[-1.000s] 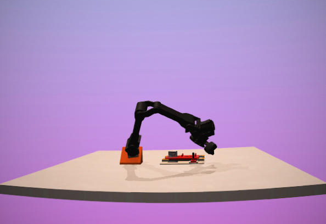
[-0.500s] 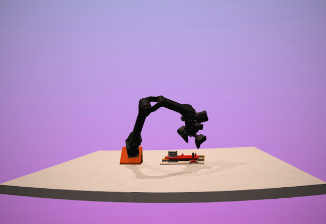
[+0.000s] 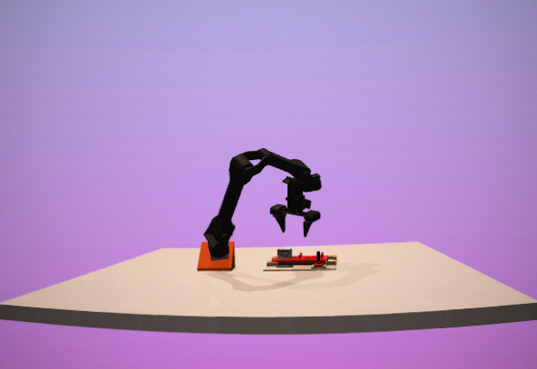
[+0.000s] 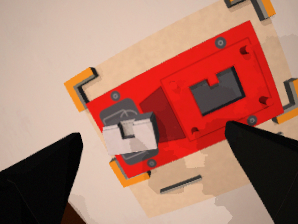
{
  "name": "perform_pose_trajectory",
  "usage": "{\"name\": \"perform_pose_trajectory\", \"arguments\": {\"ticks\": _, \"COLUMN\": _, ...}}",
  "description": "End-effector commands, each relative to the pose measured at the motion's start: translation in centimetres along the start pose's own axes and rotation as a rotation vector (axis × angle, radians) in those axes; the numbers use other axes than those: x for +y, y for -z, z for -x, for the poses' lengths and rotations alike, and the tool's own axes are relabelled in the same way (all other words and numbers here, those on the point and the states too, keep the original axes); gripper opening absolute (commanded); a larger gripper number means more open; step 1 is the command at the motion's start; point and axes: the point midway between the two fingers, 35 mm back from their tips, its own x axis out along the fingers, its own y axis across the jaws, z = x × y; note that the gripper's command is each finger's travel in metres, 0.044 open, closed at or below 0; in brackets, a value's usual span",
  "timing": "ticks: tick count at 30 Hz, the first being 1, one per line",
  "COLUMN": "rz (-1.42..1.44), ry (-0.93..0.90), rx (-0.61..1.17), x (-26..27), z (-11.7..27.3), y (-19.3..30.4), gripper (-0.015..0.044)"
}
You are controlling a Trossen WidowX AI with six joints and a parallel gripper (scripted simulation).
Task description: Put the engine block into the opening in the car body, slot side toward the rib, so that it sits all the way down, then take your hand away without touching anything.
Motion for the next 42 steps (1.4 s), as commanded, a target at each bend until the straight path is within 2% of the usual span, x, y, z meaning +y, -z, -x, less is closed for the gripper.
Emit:
{"name": "perform_pose_trajectory", "arguments": {"ticks": 1, "rz": 0.068, "ry": 0.056, "rx": 0.087, "x": 1.8, "z": 0.4, "y": 0.4, "gripper": 0.0440}}
{"name": "perform_pose_trajectory", "arguments": {"ticks": 6, "rz": 0.162, "ry": 0.141, "rx": 0.191, "x": 3.8, "z": 1.1, "y": 1.1, "gripper": 0.0440}}
{"name": "perform_pose_trajectory", "arguments": {"ticks": 11, "rz": 0.175, "ry": 0.154, "rx": 0.205, "x": 4.0, "z": 1.2, "y": 1.2, "gripper": 0.0440}}
{"name": "perform_pose_trajectory", "arguments": {"ticks": 16, "rz": 0.175, "ry": 0.155, "rx": 0.205, "x": 3.4, "z": -2.0, "y": 1.9, "gripper": 0.0440}}
{"name": "perform_pose_trajectory", "arguments": {"ticks": 42, "rz": 0.174, "ry": 0.156, "rx": 0.206, "x": 2.6, "z": -6.1, "y": 2.7, "gripper": 0.0440}}
